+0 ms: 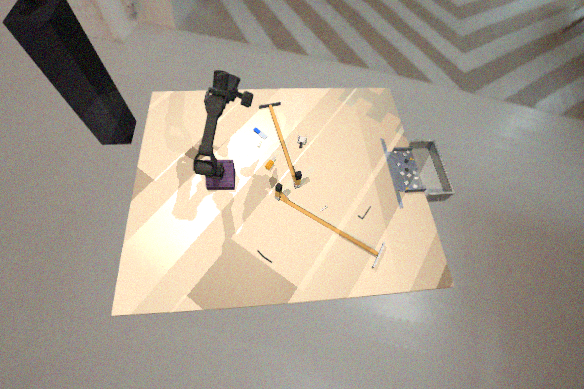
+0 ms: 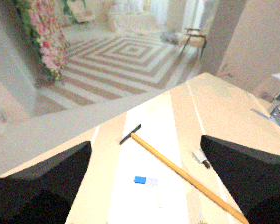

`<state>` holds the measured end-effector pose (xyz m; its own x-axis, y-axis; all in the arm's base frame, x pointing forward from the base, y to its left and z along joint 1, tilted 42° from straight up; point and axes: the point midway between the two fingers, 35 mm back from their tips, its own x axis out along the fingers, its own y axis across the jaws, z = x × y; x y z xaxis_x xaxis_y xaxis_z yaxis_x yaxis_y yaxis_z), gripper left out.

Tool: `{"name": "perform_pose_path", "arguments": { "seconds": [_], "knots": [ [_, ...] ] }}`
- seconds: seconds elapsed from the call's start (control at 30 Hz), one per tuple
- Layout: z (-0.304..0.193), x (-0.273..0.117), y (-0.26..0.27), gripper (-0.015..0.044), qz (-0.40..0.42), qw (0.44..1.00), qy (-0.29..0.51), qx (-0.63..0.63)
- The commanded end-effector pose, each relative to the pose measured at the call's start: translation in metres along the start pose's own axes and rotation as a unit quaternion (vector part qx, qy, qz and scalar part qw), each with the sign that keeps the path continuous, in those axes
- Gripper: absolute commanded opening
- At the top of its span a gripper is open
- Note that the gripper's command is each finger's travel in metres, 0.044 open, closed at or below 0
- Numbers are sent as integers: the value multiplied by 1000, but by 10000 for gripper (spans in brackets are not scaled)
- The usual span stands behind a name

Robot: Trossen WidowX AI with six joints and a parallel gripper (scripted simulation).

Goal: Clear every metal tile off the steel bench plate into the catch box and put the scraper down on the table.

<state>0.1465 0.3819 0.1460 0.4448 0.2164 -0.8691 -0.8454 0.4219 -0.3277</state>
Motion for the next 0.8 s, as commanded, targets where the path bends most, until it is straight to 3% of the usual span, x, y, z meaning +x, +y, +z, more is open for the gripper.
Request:
{"name": "perform_pose_path", "arguments": {
  "seconds": [0.0, 0.77],
  "knots": [
    [11, -9, -10, 440, -1, 1000, -24, 0],
    [63, -53, -63, 440, -16, 989, -144, -18]
  ]
}}
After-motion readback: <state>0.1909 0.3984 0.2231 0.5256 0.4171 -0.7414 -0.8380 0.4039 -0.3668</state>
